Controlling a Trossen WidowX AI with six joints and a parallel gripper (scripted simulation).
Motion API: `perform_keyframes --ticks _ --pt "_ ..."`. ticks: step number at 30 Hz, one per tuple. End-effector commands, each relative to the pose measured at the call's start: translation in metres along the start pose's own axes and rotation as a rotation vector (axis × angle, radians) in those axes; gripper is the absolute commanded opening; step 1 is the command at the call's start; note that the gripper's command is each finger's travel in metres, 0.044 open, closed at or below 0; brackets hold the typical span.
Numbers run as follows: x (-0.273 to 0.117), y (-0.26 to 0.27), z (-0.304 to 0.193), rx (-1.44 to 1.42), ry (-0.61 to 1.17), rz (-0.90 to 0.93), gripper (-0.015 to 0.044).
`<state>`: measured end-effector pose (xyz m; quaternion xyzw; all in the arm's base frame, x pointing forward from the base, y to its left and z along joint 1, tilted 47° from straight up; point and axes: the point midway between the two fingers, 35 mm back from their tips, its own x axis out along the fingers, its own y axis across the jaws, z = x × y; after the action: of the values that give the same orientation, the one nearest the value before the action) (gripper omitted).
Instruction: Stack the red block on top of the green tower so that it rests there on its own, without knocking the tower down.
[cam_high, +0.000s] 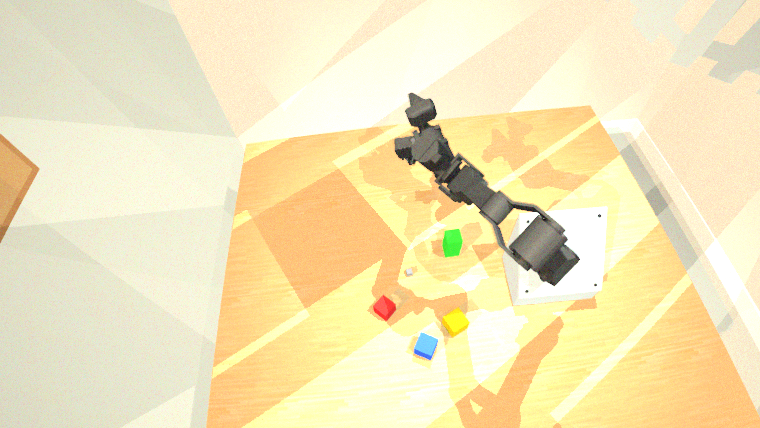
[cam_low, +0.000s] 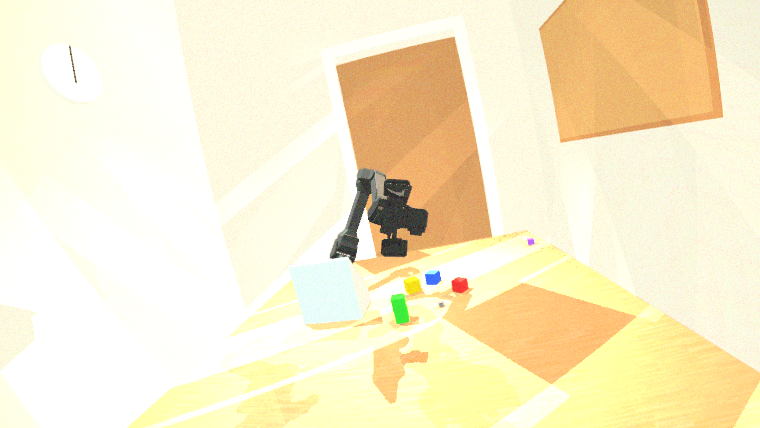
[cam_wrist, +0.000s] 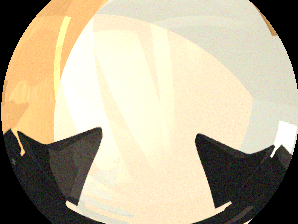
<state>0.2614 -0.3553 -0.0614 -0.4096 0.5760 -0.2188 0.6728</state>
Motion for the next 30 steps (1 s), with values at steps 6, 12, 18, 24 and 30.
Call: perform_keyframes --ticks 6,12,18,24,30 --pt "-0.030 0.044 0.113 -0.126 -0.338 0.381 0.0440" --pt "-0.070 0.068 0.157 -0.175 -0.477 0.609 0.0440" --pt "-0.117 0.086 0.188 -0.208 -0.575 0.823 0.0440" --pt "-0.172 0.099 0.210 -0.227 -0.645 1.039 0.0440" --pt "-0.232 0.104 0.225 -0.234 -0.687 1.260 0.0440"
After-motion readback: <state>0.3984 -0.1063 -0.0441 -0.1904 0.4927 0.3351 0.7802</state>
